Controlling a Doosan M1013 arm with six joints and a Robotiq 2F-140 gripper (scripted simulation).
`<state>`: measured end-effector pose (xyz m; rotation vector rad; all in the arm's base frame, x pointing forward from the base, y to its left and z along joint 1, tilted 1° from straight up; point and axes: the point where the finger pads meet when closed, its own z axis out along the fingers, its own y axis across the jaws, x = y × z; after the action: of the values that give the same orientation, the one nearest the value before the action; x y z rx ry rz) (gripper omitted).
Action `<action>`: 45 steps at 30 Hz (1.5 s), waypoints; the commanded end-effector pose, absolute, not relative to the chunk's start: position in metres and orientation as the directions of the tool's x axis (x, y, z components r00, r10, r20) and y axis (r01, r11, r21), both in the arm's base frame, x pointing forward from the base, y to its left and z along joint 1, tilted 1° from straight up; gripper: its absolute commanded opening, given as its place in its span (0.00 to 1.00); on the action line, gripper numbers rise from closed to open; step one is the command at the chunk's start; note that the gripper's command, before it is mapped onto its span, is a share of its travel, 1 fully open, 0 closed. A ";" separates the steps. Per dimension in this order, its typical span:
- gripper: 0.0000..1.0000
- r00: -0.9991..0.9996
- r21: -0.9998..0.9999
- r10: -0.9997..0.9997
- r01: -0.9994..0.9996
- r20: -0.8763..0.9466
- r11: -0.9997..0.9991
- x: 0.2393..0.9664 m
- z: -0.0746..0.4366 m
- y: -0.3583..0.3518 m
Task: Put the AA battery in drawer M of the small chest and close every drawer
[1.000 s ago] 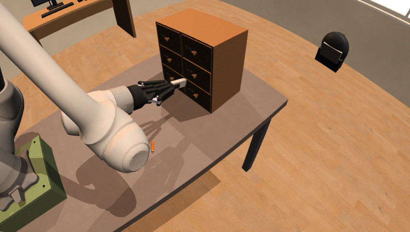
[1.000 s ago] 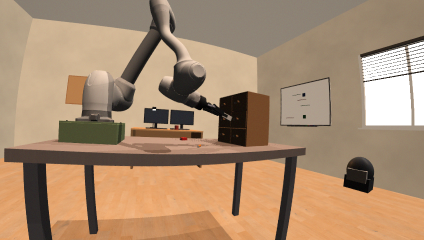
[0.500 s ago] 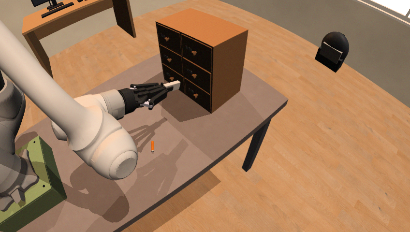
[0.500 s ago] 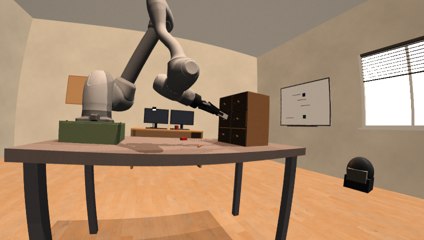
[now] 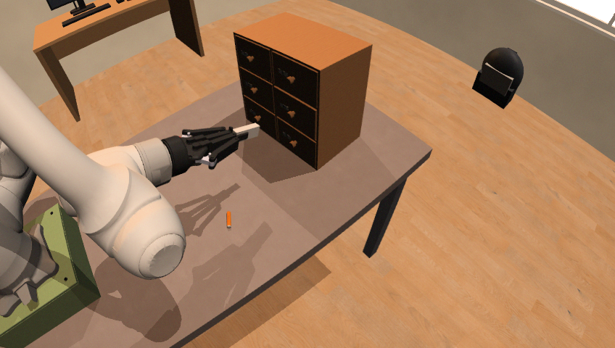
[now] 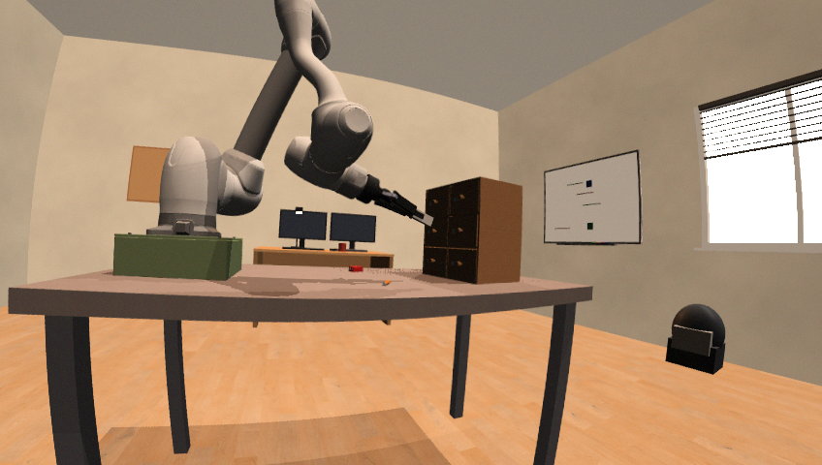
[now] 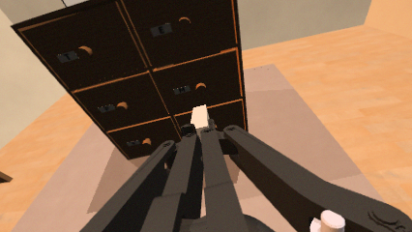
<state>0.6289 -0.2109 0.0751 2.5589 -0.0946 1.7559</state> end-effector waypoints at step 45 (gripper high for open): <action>0.00 0.850 -0.008 -0.066 -0.072 0.523 -0.997 0.572 0.130 -0.207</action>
<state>0.5737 -0.2077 0.1201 2.8943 -0.1101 1.0853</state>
